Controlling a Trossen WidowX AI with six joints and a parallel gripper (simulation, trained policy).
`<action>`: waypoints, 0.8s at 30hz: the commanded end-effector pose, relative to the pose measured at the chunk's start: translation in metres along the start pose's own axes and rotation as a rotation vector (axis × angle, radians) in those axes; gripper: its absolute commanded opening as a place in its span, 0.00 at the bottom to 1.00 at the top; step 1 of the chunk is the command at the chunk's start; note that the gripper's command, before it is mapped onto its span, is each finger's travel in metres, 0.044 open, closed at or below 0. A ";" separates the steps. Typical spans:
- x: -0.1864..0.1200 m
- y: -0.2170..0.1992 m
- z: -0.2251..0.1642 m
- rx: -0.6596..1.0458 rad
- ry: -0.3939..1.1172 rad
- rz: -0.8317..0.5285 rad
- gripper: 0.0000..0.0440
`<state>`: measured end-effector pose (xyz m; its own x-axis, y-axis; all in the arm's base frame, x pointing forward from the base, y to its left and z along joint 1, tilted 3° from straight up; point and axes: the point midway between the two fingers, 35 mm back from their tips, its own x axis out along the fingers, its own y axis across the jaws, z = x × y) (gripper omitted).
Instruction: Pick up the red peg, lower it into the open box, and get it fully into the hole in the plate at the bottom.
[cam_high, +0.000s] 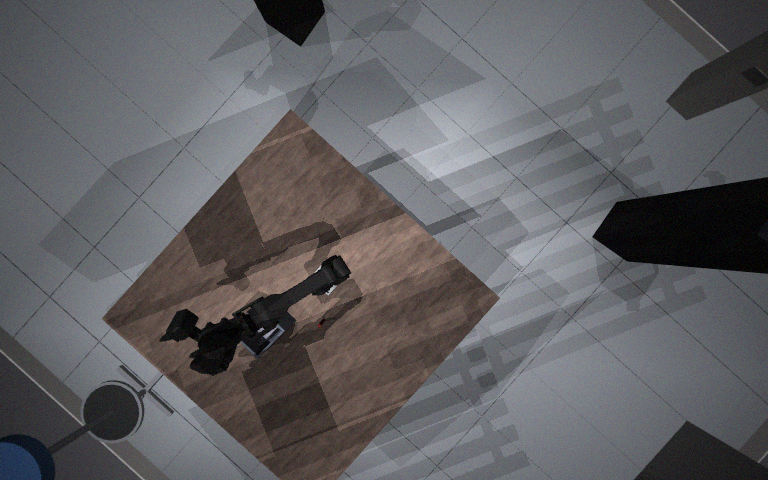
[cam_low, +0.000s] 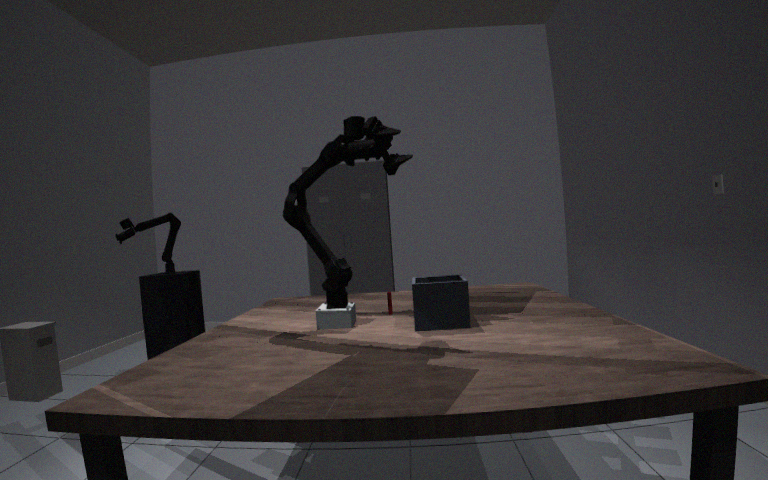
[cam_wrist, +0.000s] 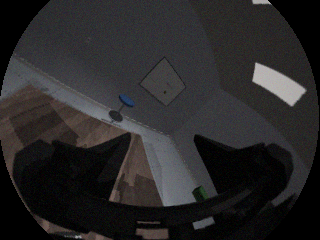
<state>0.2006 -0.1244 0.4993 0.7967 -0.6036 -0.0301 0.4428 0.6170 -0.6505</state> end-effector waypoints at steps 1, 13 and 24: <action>0.011 0.026 -0.006 0.070 0.032 0.099 1.00; 0.019 0.107 -0.021 0.318 0.176 0.392 1.00; 0.007 0.176 -0.037 0.519 0.392 0.604 1.00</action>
<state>0.2647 -0.0487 0.3719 0.8250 -0.2137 -0.5231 0.2021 0.9761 -0.0799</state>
